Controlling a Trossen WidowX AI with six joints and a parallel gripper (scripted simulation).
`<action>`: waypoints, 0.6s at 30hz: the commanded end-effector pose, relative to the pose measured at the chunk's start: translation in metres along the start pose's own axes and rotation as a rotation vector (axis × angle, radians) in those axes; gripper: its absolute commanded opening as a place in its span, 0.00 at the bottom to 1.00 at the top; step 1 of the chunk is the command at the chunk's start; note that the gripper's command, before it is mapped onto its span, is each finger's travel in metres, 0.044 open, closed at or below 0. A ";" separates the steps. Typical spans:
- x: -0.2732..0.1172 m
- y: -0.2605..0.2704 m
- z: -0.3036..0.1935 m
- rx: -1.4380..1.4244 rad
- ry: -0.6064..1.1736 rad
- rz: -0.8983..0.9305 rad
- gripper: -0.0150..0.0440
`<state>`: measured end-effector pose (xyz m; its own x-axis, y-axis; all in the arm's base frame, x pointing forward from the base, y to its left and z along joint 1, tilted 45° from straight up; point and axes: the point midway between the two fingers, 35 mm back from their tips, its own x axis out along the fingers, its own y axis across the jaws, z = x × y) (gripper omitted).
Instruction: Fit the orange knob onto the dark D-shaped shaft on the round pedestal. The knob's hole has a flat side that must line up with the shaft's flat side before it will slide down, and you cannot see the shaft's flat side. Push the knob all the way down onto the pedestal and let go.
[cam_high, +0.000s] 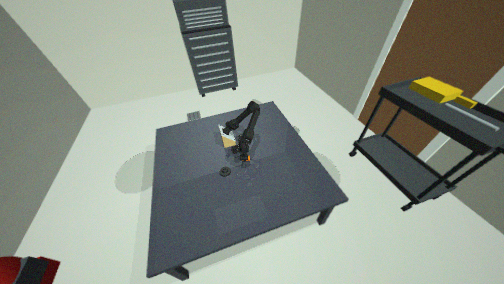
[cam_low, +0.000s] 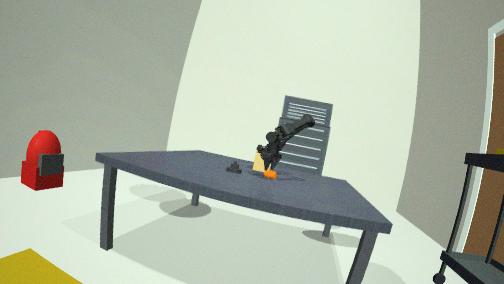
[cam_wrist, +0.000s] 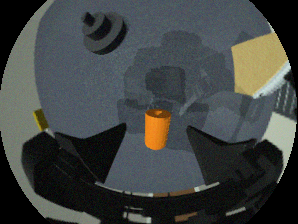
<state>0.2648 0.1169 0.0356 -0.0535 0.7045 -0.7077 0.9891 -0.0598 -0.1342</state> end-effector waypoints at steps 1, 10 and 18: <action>0.009 -0.001 0.000 0.004 0.003 -0.003 1.00; 0.023 -0.001 0.000 0.004 0.005 -0.004 1.00; 0.030 -0.002 -0.001 0.005 0.006 -0.004 0.91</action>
<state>0.2620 0.1365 0.0165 -0.0556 0.7048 -0.7072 0.9889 -0.0587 -0.1362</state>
